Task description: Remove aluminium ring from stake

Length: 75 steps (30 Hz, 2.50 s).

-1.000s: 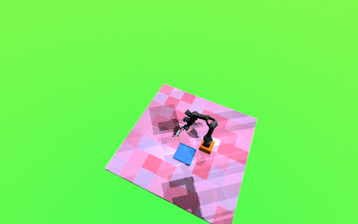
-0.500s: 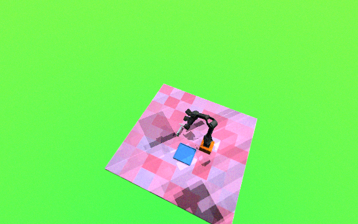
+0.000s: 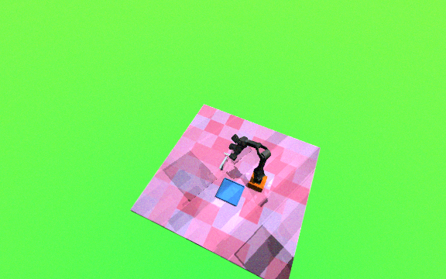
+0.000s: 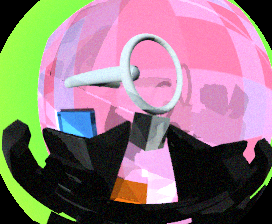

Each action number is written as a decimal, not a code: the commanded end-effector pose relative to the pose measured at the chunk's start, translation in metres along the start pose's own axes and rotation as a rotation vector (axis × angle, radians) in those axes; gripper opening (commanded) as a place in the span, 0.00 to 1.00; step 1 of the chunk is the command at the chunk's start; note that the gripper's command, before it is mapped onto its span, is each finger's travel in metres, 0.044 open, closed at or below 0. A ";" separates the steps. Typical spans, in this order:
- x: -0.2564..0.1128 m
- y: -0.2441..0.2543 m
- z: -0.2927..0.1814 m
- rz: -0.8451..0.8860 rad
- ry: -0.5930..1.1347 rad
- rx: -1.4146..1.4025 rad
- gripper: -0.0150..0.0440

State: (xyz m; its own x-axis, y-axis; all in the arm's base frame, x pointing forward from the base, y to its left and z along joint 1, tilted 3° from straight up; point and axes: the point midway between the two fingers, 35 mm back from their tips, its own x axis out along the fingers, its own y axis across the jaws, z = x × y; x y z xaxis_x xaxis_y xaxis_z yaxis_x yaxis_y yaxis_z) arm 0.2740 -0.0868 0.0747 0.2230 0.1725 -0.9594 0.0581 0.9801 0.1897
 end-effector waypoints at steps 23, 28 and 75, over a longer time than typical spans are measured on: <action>-0.041 0.010 0.010 0.003 -0.007 -0.008 0.25; -0.049 0.012 0.011 0.003 -0.007 -0.008 0.25; -0.047 0.016 0.080 0.004 -0.013 -0.009 0.25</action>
State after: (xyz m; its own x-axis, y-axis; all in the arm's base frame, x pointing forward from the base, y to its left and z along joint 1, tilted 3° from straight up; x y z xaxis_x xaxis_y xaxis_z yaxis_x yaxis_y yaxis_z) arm 0.3376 -0.0872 0.1388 0.2361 0.1772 -0.9554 0.0435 0.9803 0.1926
